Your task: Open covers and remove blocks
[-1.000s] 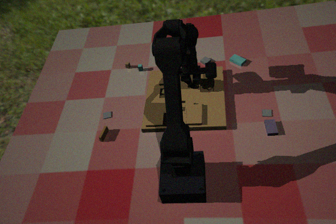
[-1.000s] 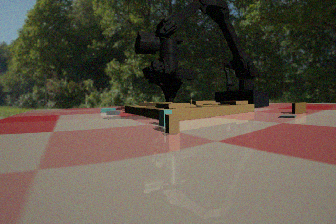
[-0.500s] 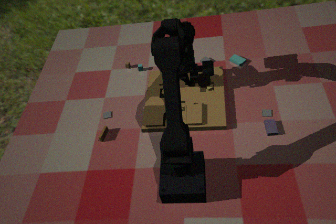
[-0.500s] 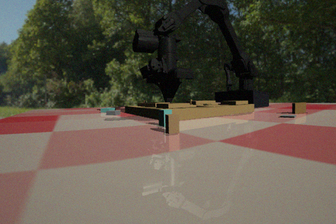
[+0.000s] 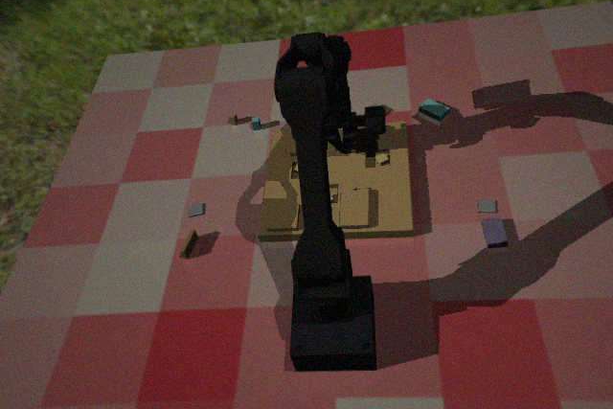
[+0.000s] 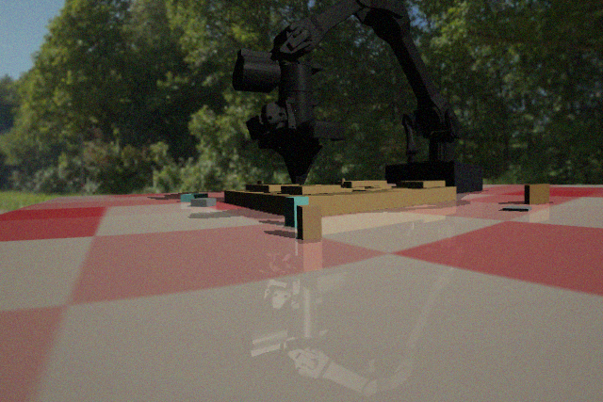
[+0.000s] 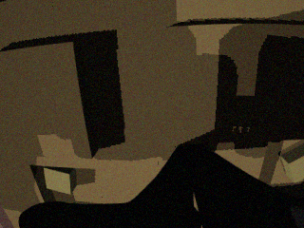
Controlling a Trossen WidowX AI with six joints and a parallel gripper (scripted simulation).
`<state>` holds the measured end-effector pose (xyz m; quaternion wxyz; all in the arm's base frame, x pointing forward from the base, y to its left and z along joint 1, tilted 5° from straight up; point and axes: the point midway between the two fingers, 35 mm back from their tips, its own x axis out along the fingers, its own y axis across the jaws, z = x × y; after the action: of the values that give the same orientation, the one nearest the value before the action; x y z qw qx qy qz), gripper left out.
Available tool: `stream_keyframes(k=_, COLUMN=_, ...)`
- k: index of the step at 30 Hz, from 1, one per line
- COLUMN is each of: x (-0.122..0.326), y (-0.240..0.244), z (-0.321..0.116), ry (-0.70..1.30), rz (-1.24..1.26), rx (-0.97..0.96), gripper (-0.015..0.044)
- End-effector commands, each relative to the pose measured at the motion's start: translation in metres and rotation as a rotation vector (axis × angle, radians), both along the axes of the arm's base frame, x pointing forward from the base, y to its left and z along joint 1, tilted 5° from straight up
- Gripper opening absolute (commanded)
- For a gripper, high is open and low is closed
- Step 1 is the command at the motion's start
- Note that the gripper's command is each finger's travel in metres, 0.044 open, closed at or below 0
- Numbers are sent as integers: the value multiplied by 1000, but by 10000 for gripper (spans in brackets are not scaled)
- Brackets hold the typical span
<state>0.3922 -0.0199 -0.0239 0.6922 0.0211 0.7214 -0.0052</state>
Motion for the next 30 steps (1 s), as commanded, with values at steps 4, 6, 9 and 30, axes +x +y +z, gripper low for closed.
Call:
stream_keyframes(k=4, x=4, y=1, z=10, ry=-6, rz=-5, rx=4, gripper=0)
stream_keyframes(k=6, x=4, y=1, z=12, ry=-6, rz=-5, rx=4, gripper=0)
stream_keyframes(k=9, x=4, y=1, z=16, ry=-6, rz=-5, rx=4, gripper=0)
stream_keyframes(k=30, x=5, y=1, z=44, ry=-6, rz=-5, rx=4, gripper=0)
